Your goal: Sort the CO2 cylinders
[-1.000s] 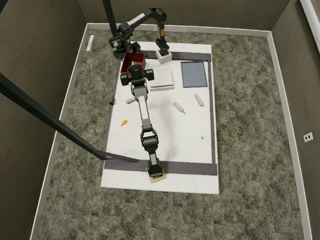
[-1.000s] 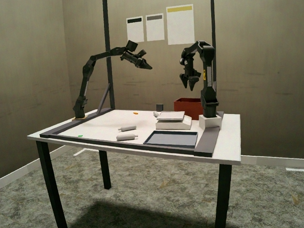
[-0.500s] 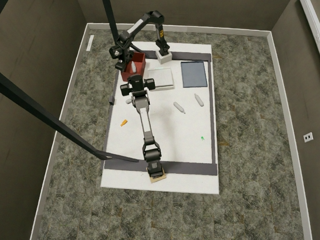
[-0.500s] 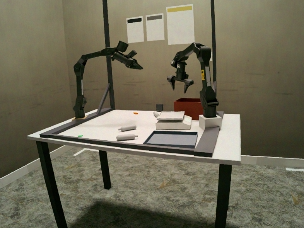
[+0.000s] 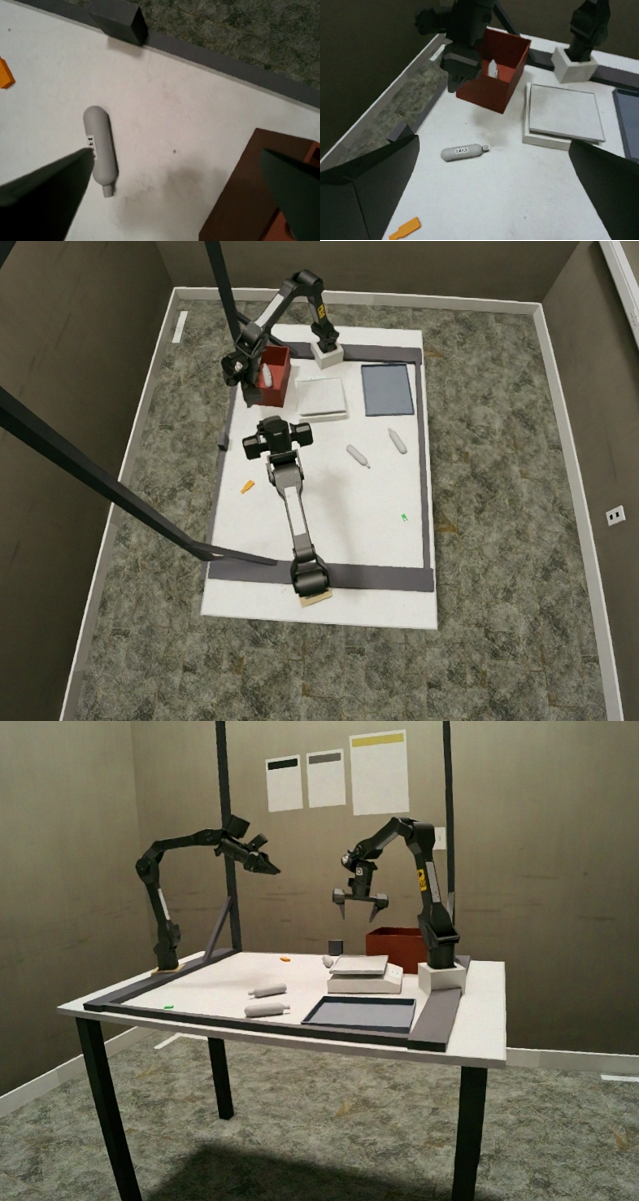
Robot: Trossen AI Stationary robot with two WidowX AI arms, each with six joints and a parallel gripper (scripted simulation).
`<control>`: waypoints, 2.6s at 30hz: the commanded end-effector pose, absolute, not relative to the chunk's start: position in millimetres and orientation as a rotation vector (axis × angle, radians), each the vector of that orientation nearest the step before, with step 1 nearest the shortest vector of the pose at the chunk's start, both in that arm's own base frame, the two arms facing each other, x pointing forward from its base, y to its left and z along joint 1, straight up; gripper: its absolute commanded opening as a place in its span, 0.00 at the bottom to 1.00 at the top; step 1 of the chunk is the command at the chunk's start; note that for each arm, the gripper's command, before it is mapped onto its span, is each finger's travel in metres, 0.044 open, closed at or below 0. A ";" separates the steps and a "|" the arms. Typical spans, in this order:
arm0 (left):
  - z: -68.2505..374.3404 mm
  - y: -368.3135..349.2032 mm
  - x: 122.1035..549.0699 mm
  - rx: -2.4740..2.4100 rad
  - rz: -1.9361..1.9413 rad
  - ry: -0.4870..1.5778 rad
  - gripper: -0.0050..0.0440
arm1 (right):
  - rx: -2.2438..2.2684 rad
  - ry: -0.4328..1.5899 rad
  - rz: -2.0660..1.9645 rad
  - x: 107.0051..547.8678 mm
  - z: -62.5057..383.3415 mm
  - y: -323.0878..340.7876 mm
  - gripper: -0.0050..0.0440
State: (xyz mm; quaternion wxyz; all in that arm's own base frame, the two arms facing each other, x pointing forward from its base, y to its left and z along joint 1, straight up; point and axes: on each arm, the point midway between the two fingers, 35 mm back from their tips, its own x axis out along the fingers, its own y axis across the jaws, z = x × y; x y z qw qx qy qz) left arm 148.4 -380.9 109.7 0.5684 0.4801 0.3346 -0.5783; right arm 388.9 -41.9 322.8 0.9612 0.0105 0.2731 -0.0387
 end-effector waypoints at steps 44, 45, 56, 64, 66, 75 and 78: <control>36.3 -372.9 251.2 0.853 -0.977 1.143 0.60 | 0.012 0.539 -0.047 308.0 275.9 -23.7 1.00; 33.8 -372.2 253.3 0.898 -0.999 1.151 0.60 | 0.012 0.539 -0.047 308.0 275.9 -23.7 1.00; 18.1 -366.1 262.6 1.163 -1.172 1.203 0.60 | 0.012 0.539 -0.047 308.0 275.9 -23.7 1.00; 13.3 -364.0 259.9 1.173 -1.177 1.215 0.60 | 0.012 0.539 -0.047 308.0 275.9 -23.7 1.00; 9.6 -363.7 260.2 1.173 -1.177 1.215 0.60 | 0.012 0.539 -0.047 308.0 275.9 -23.7 1.00; -6.4 -361.5 258.6 1.174 -1.175 1.226 0.60 | 0.012 0.539 -0.047 308.0 275.9 -23.7 1.00; -7.8 -361.5 258.6 1.174 -1.175 1.226 0.60 | 0.012 0.539 -0.047 308.0 275.9 -23.7 1.00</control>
